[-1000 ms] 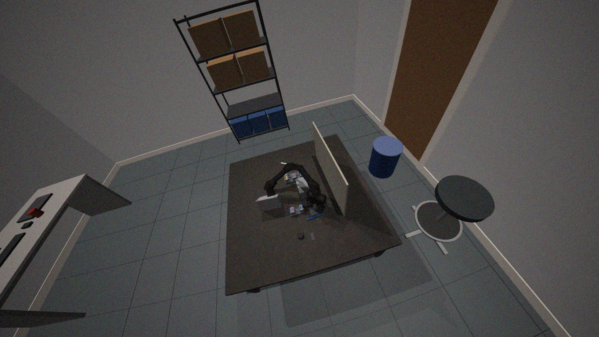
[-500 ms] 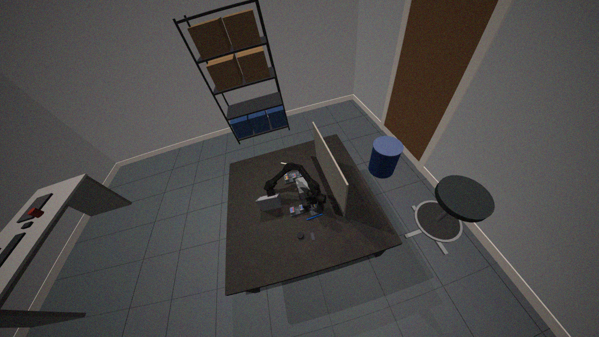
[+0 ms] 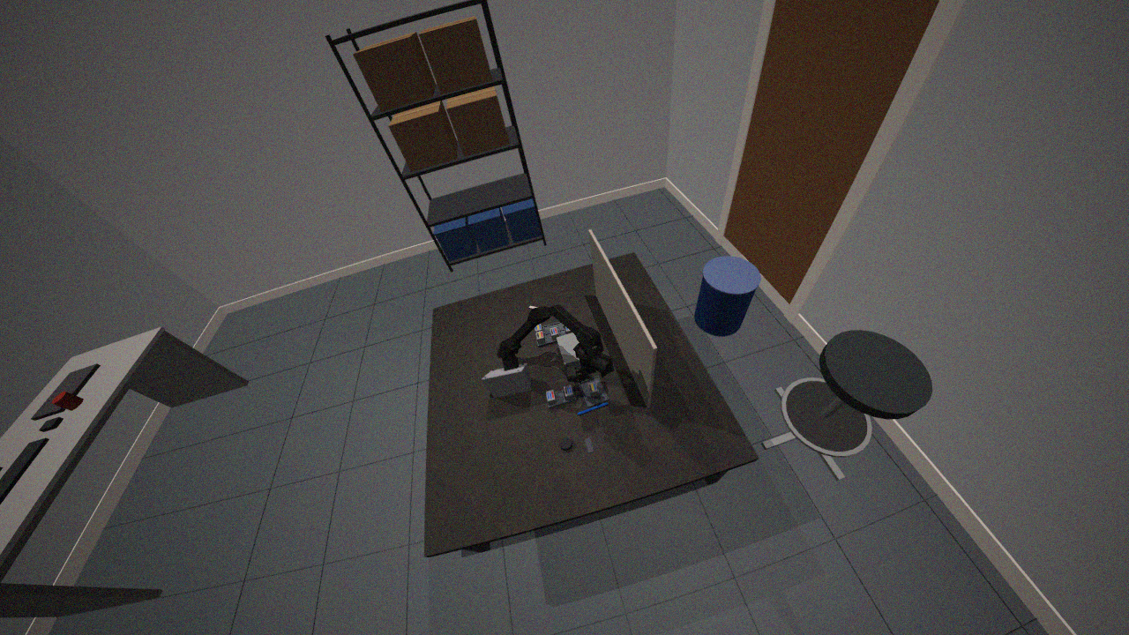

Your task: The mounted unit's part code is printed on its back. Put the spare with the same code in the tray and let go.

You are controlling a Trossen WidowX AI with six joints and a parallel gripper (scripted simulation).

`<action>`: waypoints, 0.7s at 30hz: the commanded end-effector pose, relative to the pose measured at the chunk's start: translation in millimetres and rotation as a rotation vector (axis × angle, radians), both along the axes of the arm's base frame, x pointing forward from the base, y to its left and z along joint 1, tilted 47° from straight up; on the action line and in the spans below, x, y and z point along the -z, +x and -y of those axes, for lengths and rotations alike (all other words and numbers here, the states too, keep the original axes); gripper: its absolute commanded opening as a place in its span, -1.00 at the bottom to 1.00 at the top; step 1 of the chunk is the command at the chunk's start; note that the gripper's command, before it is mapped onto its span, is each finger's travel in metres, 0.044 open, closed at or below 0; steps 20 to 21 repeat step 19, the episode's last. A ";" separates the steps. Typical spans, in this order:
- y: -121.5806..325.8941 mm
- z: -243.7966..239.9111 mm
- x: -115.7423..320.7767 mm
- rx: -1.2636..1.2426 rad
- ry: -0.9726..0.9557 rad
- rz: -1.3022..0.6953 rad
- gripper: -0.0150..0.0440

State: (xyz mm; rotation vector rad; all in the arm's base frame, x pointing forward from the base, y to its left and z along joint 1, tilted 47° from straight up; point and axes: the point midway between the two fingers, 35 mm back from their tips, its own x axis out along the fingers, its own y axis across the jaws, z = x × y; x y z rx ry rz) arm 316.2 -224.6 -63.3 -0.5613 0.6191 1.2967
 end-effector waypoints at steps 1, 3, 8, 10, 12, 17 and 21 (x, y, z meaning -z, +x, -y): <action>-2.2 4.0 -9.8 -0.017 0.003 -0.002 1.00; -2.3 5.6 -5.8 0.004 -0.002 0.002 1.00; -2.3 5.6 -5.8 0.004 -0.002 0.002 1.00; -2.3 5.6 -5.8 0.004 -0.002 0.002 1.00; -2.3 5.6 -5.8 0.004 -0.002 0.002 1.00; -2.3 5.6 -5.8 0.004 -0.002 0.002 1.00; -2.3 5.6 -5.8 0.004 -0.002 0.002 1.00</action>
